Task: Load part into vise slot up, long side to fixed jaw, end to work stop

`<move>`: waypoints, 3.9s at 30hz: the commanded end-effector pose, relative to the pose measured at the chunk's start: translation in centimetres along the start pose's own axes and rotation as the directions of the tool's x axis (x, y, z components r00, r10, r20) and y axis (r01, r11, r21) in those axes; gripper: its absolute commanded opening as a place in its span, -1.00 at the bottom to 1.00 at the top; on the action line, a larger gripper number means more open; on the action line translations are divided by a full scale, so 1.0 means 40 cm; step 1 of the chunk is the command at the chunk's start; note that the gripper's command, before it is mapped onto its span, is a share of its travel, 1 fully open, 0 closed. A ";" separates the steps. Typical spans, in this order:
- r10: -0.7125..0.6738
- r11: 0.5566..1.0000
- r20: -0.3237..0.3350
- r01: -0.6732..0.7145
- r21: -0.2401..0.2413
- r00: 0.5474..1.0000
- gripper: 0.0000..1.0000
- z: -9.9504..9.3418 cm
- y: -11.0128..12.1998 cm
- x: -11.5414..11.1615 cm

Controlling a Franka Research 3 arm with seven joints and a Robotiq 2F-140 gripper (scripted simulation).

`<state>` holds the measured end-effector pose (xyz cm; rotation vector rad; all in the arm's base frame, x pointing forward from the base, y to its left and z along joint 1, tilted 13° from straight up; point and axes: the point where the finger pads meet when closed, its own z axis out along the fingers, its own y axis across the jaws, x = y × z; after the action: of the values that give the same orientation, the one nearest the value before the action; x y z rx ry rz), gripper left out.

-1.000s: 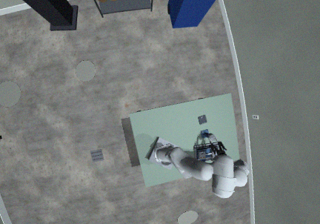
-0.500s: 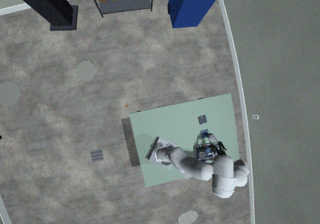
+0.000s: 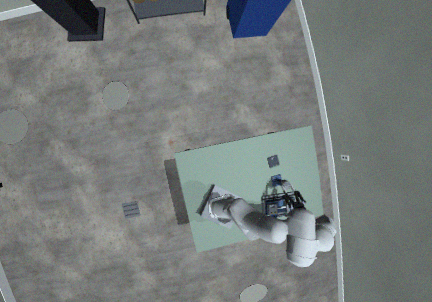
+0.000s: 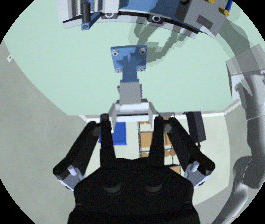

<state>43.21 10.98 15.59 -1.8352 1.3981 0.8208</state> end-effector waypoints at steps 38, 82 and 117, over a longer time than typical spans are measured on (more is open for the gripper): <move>-0.004 1.000 0.002 0.004 0.000 1.000 -1.00 -0.018 0.000 -0.019; -0.004 1.000 0.002 0.004 0.000 1.000 -1.00 -0.052 0.000 -0.053; -0.004 1.000 0.002 0.004 0.000 1.000 -1.00 -0.053 0.000 -0.055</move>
<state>42.99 10.44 18.43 -1.8416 1.3891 0.8140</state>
